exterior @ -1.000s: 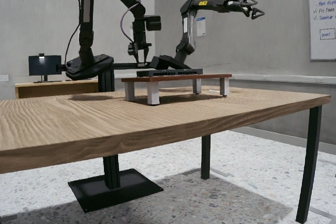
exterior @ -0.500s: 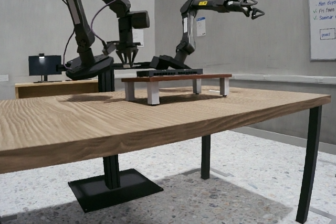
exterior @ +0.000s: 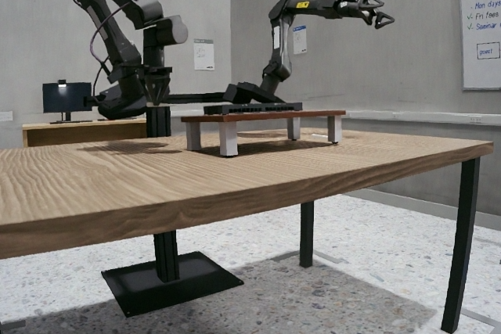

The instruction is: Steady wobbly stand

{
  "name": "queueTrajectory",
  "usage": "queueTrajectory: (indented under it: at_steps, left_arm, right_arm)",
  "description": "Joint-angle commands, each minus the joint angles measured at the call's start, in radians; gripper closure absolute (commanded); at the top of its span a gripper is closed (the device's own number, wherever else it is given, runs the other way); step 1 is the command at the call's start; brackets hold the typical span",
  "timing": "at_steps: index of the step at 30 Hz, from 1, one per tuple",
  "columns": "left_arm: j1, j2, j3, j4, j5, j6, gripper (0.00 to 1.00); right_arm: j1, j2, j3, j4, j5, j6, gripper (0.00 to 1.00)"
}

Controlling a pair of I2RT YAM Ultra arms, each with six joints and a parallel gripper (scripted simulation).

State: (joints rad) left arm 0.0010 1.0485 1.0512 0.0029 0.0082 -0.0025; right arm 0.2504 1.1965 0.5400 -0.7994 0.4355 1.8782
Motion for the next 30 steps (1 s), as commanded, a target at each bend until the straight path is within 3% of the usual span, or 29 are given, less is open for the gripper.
queueTrajectory:
  at_steps: [1,10,24,30]
  left_arm:
    - [-0.014,-0.023,0.001,-0.013,0.002,0.006,0.0]
    - [-0.014,-0.023,0.001,-0.013,0.002,0.006,0.0]
    - [-0.014,-0.023,0.001,-0.013,0.002,0.006,0.0]
    - [-0.014,-0.023,0.001,-0.013,0.002,0.006,0.0]
  right_arm:
    - [-0.049,0.029,-0.034,0.169,-0.01,-0.09,1.0]
    - [-0.129,0.144,-0.09,0.335,-0.026,-0.16,1.0]
    - [-0.266,0.388,-0.18,0.734,-0.049,-0.301,1.0]
    - [-0.294,0.449,-0.208,0.807,-0.05,-0.319,1.0]
